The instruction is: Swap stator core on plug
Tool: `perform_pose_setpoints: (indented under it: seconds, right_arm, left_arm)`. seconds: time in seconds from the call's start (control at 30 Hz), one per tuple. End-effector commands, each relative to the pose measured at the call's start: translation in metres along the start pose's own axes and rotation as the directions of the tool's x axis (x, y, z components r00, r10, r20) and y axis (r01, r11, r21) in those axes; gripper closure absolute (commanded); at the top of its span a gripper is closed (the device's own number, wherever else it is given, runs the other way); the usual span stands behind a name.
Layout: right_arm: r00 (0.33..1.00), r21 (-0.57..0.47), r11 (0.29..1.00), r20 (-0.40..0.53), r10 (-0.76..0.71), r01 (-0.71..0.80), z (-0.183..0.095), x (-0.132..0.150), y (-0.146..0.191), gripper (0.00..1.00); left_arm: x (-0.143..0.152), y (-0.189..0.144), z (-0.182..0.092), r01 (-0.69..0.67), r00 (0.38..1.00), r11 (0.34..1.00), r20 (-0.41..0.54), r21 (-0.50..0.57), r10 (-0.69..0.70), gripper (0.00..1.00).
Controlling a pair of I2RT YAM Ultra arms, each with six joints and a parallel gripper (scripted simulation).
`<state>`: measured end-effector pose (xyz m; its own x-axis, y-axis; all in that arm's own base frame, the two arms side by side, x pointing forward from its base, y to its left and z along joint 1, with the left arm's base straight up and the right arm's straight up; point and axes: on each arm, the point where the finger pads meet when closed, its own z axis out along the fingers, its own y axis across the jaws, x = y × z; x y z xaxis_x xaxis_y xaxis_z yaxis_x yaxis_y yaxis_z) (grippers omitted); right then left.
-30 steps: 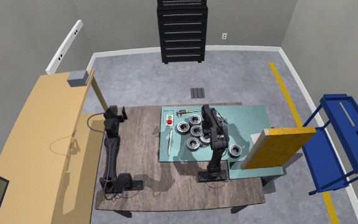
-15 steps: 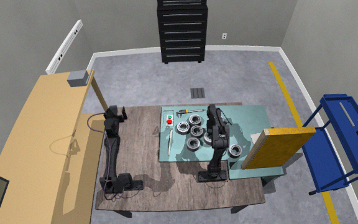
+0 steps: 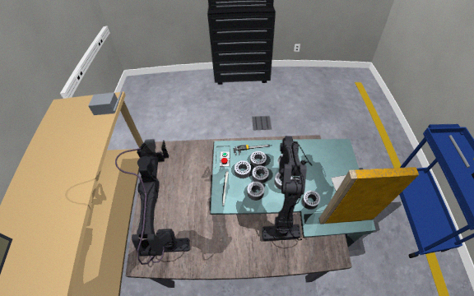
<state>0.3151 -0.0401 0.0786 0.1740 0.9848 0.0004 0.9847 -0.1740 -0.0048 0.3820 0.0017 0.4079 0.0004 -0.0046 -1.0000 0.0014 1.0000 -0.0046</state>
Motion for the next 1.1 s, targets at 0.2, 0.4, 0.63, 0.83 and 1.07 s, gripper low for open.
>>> perform_pose_setpoints:
  seconds: [0.2, 0.4, 0.63, 0.83, 1.07]
  right_arm:
    - [0.998, -0.047, 0.997, -0.016, 0.067, -0.068, -0.034, -0.016, 0.010, 1.00]
    - [0.994, -0.041, 0.994, 0.017, 0.103, -0.103, -0.030, -0.039, 0.016, 1.00]
    - [0.985, -0.004, 0.985, 0.017, 0.172, -0.172, -0.021, -0.055, 0.021, 1.00]
    - [0.979, -0.049, 0.978, -0.019, 0.202, -0.203, -0.037, -0.059, 0.024, 1.00]
    - [0.966, -0.055, 0.965, 0.014, 0.258, -0.257, -0.038, -0.084, 0.029, 1.00]
  left_arm:
    - [-0.030, 0.002, -0.012, 0.011, 0.997, 1.000, 0.078, -0.009, -0.010, 0.00]
    - [-0.030, 0.002, -0.012, 0.011, 0.997, 1.000, 0.078, -0.009, -0.010, 0.00]
    - [-0.030, 0.002, -0.012, 0.011, 0.997, 1.000, 0.078, -0.009, -0.010, 0.00]
    - [-0.030, 0.002, -0.012, 0.011, 0.997, 1.000, 0.078, -0.009, -0.010, 0.00]
    - [-0.030, 0.002, -0.012, 0.011, 0.997, 1.000, 0.078, -0.009, -0.010, 0.00]
